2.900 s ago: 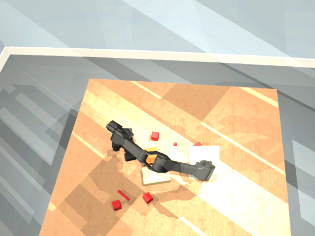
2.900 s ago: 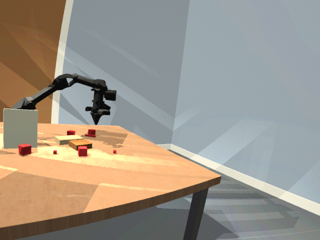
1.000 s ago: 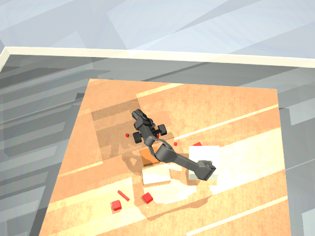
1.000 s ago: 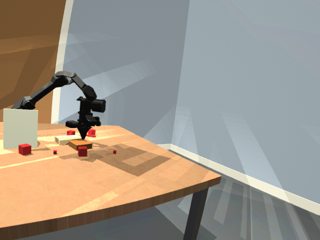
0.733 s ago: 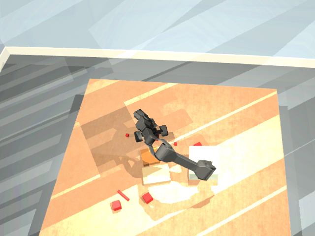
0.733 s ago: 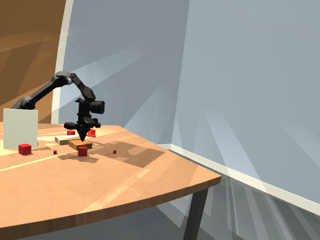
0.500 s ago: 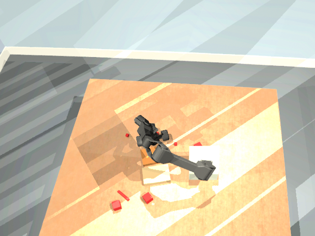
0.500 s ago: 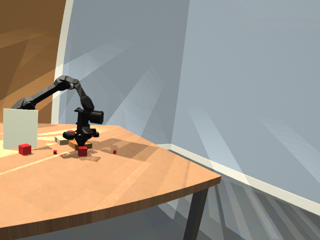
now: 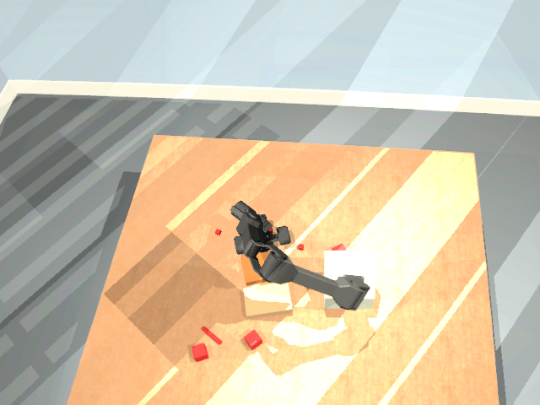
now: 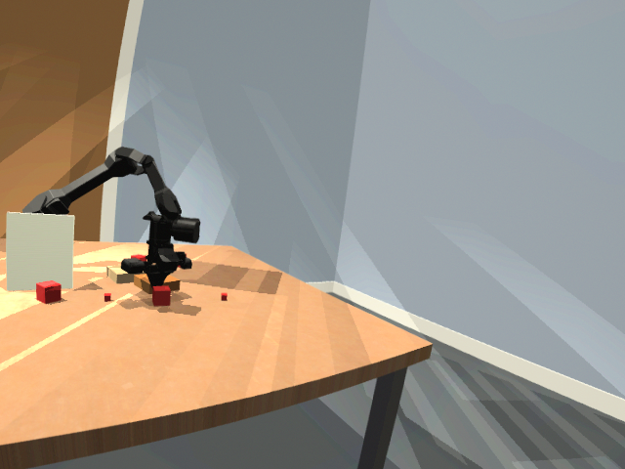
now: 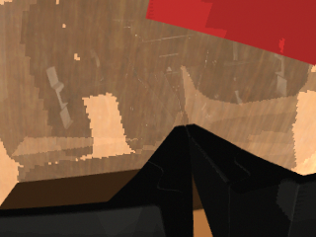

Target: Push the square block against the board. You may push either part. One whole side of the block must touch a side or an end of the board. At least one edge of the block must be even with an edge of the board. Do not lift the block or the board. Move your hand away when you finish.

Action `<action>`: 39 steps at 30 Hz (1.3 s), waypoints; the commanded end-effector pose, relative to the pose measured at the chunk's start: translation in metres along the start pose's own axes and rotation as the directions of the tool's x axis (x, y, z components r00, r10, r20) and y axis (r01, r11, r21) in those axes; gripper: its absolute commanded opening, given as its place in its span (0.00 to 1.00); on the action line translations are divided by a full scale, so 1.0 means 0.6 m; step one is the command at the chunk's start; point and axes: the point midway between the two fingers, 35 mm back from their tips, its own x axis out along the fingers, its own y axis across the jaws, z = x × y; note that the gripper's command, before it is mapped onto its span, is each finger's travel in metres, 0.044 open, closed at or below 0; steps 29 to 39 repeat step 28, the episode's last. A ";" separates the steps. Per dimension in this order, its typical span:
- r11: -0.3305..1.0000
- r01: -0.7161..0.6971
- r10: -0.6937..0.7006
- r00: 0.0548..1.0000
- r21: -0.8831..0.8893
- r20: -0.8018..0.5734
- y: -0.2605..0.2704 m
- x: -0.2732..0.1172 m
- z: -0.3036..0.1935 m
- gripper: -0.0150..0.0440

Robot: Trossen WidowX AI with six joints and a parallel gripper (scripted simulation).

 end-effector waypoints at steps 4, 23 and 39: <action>1.000 -0.008 0.008 1.000 -0.002 0.005 0.005 -0.004 -0.016 0.25; 1.000 -0.008 0.008 1.000 -0.001 0.004 0.009 -0.004 -0.048 0.25; 1.000 -0.008 0.008 1.000 -0.001 0.005 0.010 -0.005 -0.036 0.25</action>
